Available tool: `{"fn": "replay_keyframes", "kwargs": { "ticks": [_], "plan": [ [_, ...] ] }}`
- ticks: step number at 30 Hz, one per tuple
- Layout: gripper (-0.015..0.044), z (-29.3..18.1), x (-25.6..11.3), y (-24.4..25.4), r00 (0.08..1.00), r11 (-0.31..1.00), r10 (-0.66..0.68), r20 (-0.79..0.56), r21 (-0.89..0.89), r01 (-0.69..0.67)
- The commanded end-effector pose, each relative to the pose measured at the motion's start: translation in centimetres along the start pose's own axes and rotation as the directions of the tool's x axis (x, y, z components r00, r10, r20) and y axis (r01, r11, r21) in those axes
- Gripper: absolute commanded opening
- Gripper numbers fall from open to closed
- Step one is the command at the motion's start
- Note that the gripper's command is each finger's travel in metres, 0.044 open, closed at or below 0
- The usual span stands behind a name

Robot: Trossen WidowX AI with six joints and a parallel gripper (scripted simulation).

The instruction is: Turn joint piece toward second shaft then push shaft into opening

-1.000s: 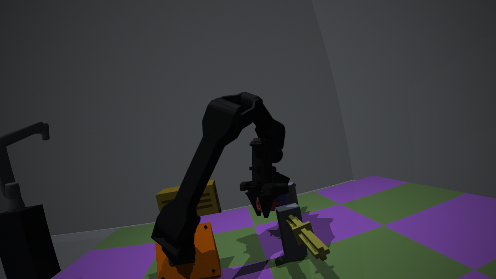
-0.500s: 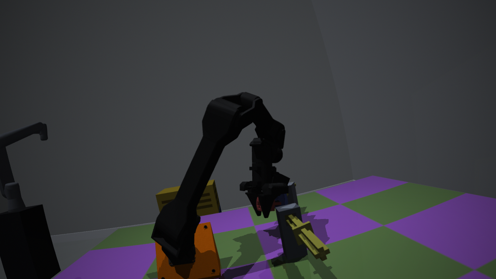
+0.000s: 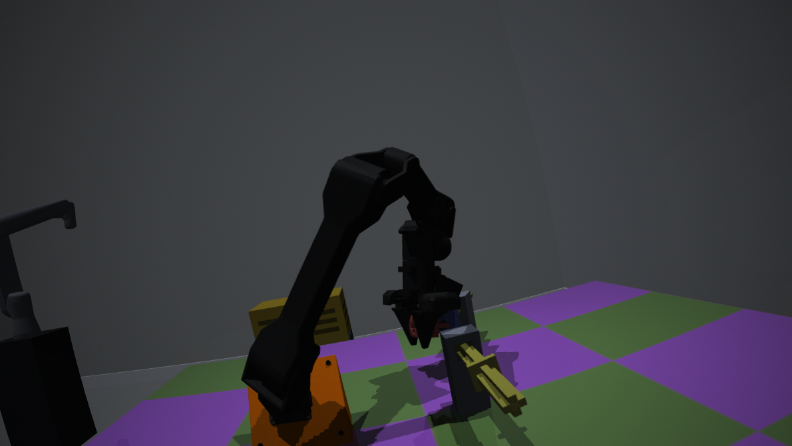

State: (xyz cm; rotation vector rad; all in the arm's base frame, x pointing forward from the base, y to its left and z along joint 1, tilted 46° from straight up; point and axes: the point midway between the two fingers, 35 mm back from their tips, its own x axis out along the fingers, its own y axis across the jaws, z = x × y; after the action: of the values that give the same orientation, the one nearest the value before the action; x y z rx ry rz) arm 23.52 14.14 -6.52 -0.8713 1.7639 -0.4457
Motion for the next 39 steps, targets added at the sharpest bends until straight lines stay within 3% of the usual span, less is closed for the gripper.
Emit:
{"fn": "replay_keyframes", "kwargs": {
  "ticks": [1, 34, 36, 39],
  "plan": [
    [0.0182, -0.07, 0.14, 0.00, 1.000, 1.000, -0.002, -0.001, -0.003, 0.002],
    [0.0182, -0.07, 0.14, 0.00, 1.000, 1.000, -0.002, -0.001, -0.003, 0.002],
    [0.0147, 0.00, 0.00, 0.00, 1.000, 1.000, 0.000, 0.000, 0.000, 0.000],
    [0.0147, 0.00, 0.00, 0.00, 1.000, 1.000, 0.000, 0.000, 0.000, 0.000]
  ]
}}
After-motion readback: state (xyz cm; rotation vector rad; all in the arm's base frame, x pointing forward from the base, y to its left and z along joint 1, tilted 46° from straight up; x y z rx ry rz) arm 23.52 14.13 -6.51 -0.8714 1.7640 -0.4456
